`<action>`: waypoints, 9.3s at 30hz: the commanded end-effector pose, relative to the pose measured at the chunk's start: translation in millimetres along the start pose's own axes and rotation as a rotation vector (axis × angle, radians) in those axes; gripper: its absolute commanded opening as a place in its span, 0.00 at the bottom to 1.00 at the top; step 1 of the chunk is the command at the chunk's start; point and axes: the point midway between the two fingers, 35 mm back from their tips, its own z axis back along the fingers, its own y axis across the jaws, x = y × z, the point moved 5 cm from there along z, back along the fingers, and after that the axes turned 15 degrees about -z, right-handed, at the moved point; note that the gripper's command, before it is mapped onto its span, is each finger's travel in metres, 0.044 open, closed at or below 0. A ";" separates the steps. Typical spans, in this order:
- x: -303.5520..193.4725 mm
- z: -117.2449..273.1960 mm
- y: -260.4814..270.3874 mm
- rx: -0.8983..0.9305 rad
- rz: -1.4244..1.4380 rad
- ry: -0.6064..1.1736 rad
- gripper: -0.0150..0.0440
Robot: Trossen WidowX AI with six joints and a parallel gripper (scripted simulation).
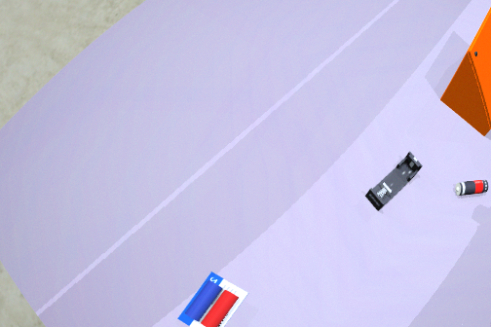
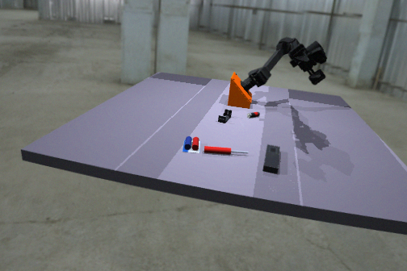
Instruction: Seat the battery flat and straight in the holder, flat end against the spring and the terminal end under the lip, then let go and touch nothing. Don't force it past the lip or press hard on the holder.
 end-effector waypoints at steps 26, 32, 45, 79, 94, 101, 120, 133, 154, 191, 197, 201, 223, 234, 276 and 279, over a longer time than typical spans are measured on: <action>-222.9 63.1 -89.8 -0.618 -1.364 1.583 0.65; -223.1 63.1 -89.7 -0.618 -1.364 1.583 0.65; -240.9 61.1 -80.7 -0.620 -1.363 1.582 0.65; -266.6 61.0 -65.2 -0.616 -1.366 1.583 0.37; -223.6 62.9 -89.5 -0.618 -1.364 1.582 0.37; -223.5 55.7 -98.6 -0.789 -1.504 1.553 0.37; -234.6 22.7 -153.7 -1.774 -2.196 1.124 0.37; -248.8 7.7 -194.8 -2.464 -2.520 0.501 0.37; -272.1 -1.8 -220.8 -3.017 -2.495 -0.139 0.37; -311.1 -19.3 -205.5 -3.330 -1.931 0.031 0.37; -314.1 -22.1 -204.8 -3.357 -1.867 0.046 0.37; -316.1 -23.9 -204.3 -3.374 -1.824 0.057 0.37; -323.5 -34.1 -203.3 -3.409 -1.719 0.078 0.37; -324.1 -42.5 -205.5 -3.388 -1.756 0.060 0.37; -326.2 -39.2 -205.3 -3.268 -2.014 -0.037 0.37; -326.3 -38.3 -205.0 -3.257 -2.035 -0.045 0.37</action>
